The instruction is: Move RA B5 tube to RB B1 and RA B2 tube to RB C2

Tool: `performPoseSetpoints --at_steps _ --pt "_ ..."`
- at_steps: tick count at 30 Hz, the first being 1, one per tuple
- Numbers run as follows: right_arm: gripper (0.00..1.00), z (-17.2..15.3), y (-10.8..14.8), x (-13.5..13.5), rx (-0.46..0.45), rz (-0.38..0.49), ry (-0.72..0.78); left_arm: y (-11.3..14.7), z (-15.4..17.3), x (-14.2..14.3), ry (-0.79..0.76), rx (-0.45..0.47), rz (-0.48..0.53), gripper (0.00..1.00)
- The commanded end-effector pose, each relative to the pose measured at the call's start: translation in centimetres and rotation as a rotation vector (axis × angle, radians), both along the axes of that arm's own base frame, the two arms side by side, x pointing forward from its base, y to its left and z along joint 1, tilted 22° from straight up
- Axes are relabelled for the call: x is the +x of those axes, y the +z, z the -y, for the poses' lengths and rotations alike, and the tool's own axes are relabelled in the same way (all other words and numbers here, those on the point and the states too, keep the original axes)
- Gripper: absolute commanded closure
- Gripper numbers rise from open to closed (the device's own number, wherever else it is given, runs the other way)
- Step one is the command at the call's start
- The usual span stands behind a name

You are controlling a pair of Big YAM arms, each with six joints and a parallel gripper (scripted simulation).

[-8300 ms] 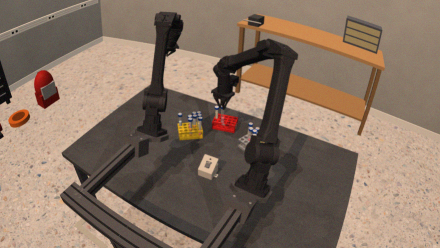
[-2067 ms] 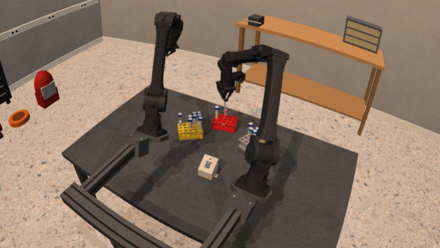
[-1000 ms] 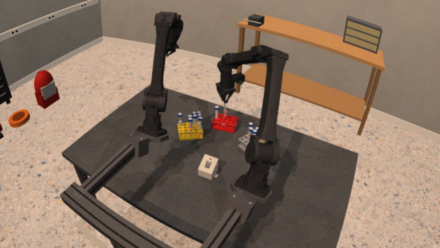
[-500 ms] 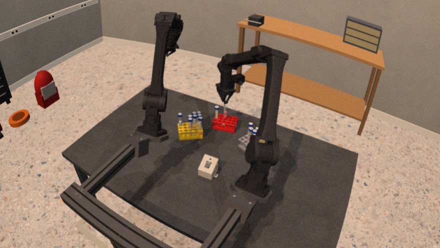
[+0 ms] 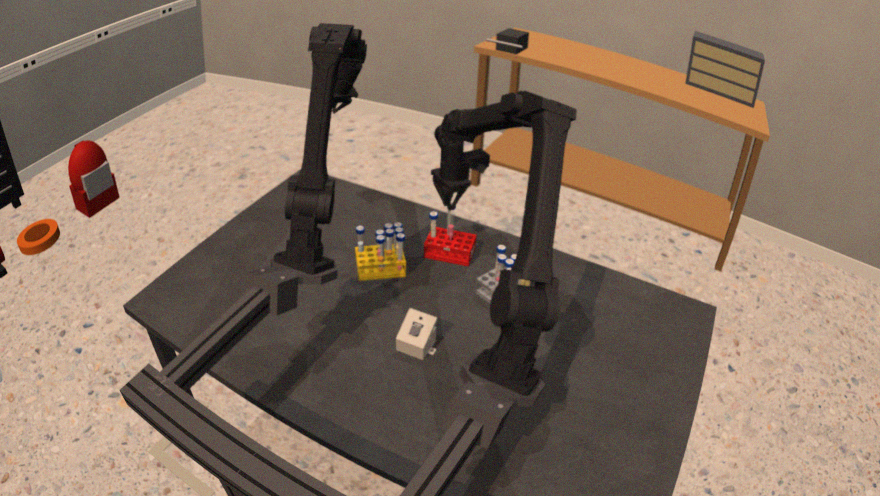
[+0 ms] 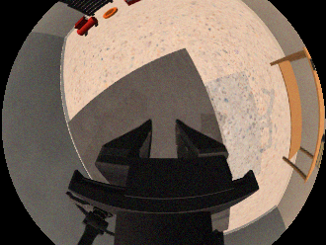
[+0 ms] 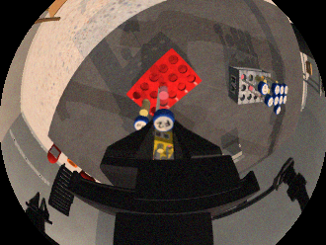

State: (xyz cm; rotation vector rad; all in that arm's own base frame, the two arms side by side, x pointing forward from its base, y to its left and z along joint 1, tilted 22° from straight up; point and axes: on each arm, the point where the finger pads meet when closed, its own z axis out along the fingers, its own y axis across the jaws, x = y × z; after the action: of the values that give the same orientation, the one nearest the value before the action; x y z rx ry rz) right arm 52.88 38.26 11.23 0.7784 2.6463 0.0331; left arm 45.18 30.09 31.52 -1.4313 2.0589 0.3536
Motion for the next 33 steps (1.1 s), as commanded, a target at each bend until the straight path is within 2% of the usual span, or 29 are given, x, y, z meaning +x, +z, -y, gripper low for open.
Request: performPoseSetpoints --at_steps 1,22,33 --pt "1.0 0.0 0.1 1.4 0.015 0.018 -0.002 2.0 -0.3 0.4 0.001 0.019 0.035 0.7" --pt "1.0 -0.2 -0.1 1.9 0.021 0.025 0.0 2.0 -0.3 0.4 0.001 0.019 0.035 0.7" --pt "1.0 0.2 -1.8 1.6 0.005 0.006 0.003 2.0 -0.3 0.4 0.001 0.019 0.035 0.7"
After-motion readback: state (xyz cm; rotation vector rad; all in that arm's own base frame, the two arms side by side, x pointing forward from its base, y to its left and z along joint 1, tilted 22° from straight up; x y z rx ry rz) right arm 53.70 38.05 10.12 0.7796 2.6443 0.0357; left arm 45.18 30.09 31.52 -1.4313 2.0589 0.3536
